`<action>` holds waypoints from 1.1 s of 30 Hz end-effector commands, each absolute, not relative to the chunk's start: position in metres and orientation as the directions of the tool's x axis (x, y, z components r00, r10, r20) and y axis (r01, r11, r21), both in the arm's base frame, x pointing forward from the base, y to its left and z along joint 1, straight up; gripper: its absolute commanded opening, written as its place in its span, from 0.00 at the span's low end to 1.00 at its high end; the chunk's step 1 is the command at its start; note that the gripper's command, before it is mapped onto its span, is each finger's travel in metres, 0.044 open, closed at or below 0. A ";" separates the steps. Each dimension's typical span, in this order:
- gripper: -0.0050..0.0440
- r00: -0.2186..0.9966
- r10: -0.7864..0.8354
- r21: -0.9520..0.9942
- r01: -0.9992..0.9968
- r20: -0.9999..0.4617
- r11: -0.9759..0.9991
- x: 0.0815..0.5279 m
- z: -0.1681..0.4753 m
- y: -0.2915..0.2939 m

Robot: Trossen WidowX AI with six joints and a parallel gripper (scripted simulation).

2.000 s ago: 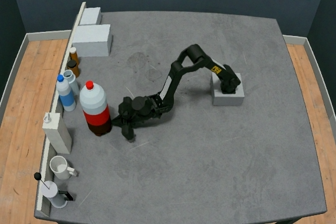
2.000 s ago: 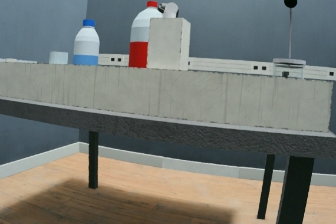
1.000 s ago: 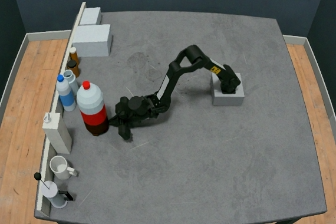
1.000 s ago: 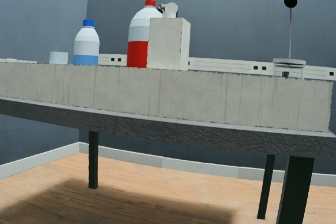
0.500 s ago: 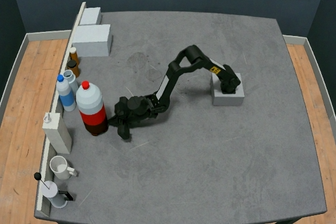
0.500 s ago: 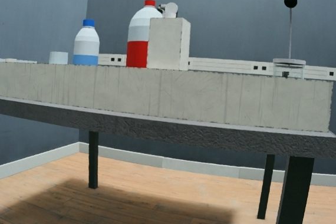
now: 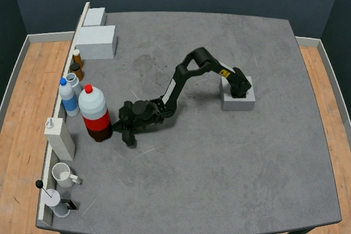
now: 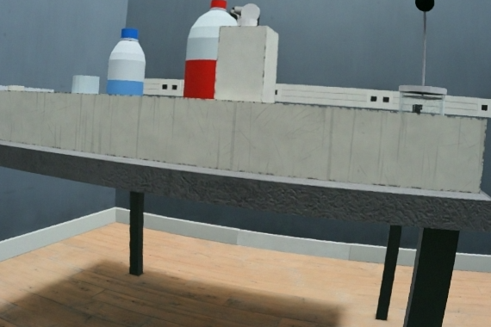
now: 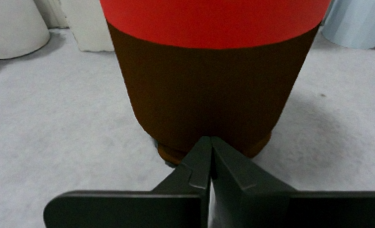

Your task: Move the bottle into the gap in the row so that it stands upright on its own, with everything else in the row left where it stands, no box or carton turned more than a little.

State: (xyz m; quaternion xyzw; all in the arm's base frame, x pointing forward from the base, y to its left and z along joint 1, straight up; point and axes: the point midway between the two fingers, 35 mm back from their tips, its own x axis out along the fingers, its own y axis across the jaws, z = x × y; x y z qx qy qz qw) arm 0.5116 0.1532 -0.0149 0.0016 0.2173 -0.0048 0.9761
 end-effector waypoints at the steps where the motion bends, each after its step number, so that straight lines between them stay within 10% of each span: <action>1: 0.00 0.913 -0.013 0.003 0.015 -0.408 1.000 0.519 -0.008 0.151; 33: 0.00 0.913 -0.013 0.002 0.016 -0.408 1.000 0.534 -0.008 0.150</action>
